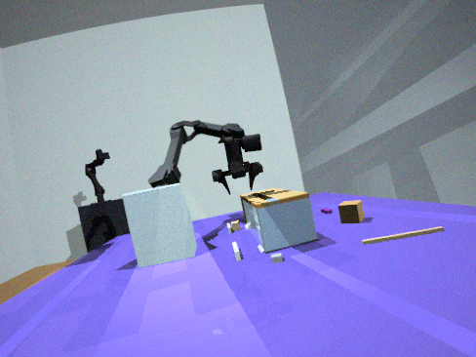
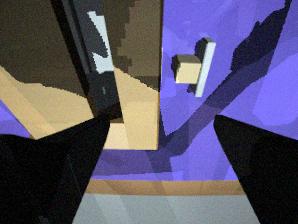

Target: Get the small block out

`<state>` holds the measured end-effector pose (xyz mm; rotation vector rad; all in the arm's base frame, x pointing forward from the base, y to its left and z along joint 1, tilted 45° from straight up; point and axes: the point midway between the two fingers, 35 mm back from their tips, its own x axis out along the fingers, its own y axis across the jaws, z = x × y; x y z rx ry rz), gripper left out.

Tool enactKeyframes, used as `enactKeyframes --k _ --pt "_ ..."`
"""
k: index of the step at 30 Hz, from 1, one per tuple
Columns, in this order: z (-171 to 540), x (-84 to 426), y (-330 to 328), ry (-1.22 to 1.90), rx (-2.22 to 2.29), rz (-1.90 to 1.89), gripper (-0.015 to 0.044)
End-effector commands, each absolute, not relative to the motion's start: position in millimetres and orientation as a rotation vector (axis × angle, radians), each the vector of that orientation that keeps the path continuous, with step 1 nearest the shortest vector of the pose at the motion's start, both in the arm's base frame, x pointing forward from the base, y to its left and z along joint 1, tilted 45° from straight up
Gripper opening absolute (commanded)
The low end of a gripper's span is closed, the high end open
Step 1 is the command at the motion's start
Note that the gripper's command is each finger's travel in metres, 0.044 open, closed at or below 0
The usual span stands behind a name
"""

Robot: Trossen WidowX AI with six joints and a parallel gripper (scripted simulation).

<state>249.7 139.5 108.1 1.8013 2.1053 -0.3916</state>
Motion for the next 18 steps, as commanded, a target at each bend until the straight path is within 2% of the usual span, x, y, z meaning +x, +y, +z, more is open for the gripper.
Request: enactKeyframes --k 1,5,6,18 --pt "108 250 140 2.105 1.801 -0.392 0.0400" --pt "113 253 135 1.977 1.649 -0.079 0.0295" --pt "113 251 136 1.935 1.565 0.028 0.0285" --pt "122 231 142 1.261 0.444 0.989 0.0285"
